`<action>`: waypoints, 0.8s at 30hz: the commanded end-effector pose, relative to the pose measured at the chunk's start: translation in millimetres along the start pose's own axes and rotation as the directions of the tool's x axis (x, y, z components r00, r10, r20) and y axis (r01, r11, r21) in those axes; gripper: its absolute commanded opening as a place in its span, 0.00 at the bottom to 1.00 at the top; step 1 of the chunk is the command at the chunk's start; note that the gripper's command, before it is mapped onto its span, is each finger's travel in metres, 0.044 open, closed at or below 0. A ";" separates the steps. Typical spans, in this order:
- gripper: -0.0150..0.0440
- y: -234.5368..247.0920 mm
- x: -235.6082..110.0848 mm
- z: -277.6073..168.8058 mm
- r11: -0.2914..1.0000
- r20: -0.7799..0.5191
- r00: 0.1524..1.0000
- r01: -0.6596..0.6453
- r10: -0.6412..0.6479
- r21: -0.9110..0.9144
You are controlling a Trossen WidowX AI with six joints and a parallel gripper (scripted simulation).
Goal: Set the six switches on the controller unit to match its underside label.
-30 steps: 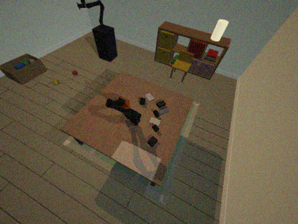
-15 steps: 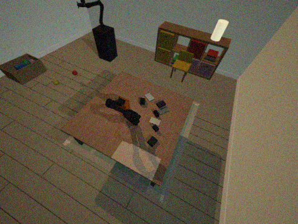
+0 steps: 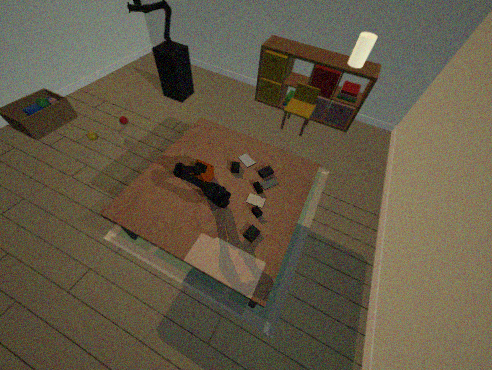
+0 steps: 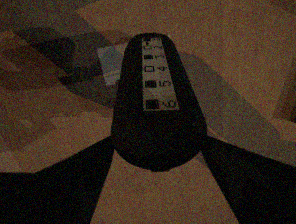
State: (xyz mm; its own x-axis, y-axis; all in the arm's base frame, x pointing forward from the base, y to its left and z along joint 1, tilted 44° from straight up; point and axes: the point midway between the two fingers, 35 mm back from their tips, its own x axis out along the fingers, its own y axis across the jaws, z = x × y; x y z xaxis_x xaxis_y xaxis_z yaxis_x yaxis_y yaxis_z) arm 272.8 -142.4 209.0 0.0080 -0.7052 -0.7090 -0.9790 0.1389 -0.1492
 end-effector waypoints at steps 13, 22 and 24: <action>0.83 1.0 8.9 -11.1 1.000 0.004 1.000 -0.006 0.006 -0.001; 0.83 1.0 13.1 -16.9 1.000 0.004 1.000 -0.006 0.006 -0.001; 0.83 1.0 14.0 -18.2 1.000 0.004 1.000 -0.006 0.006 -0.001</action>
State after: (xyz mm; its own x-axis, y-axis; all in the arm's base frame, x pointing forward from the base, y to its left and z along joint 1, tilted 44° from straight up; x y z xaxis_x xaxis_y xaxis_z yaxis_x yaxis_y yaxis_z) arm 269.2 -162.9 214.1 0.0043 -0.7103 -0.7039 -0.9780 0.1440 -0.1513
